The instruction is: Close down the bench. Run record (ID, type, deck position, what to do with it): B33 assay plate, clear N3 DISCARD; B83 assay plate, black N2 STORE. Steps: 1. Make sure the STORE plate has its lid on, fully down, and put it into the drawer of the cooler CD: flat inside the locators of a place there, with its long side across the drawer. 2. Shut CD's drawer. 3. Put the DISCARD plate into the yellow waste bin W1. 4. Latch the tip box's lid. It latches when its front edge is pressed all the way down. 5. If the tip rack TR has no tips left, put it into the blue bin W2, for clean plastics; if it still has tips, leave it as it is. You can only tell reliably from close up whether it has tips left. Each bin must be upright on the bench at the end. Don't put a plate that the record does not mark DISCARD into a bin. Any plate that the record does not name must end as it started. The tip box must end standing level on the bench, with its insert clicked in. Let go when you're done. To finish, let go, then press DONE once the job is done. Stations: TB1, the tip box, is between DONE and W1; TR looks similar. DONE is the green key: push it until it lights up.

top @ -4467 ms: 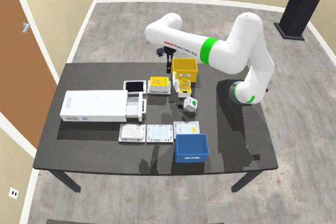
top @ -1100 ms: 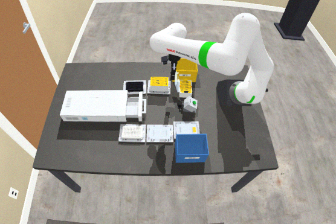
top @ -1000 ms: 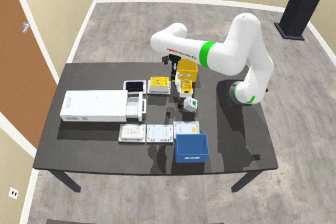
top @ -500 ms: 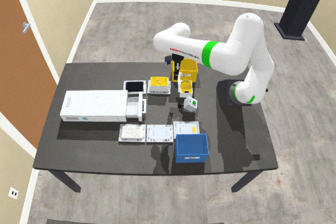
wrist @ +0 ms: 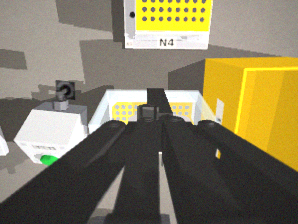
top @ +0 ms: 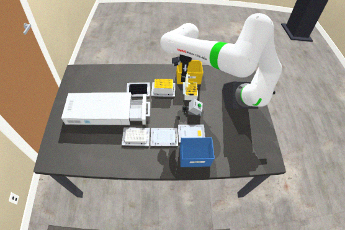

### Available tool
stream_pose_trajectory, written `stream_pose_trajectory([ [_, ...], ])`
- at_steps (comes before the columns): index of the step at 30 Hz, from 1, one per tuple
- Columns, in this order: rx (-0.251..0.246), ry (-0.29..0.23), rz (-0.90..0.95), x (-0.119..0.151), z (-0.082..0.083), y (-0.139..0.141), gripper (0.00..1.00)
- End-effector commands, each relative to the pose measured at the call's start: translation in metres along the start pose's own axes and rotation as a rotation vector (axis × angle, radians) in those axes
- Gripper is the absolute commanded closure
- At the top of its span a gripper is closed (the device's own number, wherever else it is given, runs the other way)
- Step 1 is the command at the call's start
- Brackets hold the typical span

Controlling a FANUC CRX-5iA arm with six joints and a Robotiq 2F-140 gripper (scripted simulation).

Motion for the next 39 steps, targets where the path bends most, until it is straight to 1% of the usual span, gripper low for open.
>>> stream_pose_trajectory([
  [1, 0.001, 0.001, 0.000, 0.005, 0.001, 0.001, 0.90],
  [19, 0.001, 0.001, 0.000, 0.026, 0.004, 0.002, 0.90],
  [38, 0.001, 0.001, 0.000, 0.026, 0.004, 0.002, 0.90],
  [39, 0.001, 0.001, 0.000, 0.026, 0.006, 0.002, 0.90],
])
Point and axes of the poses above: the point where the finger pads meet when closed, its own z axis back along the fingers, its own y axis across the jaws, x = y × z, the point moved 10 cm from there along z, back along the fingers, and after that the axes turned 4 degrees about -z, right-handed, at the moved point
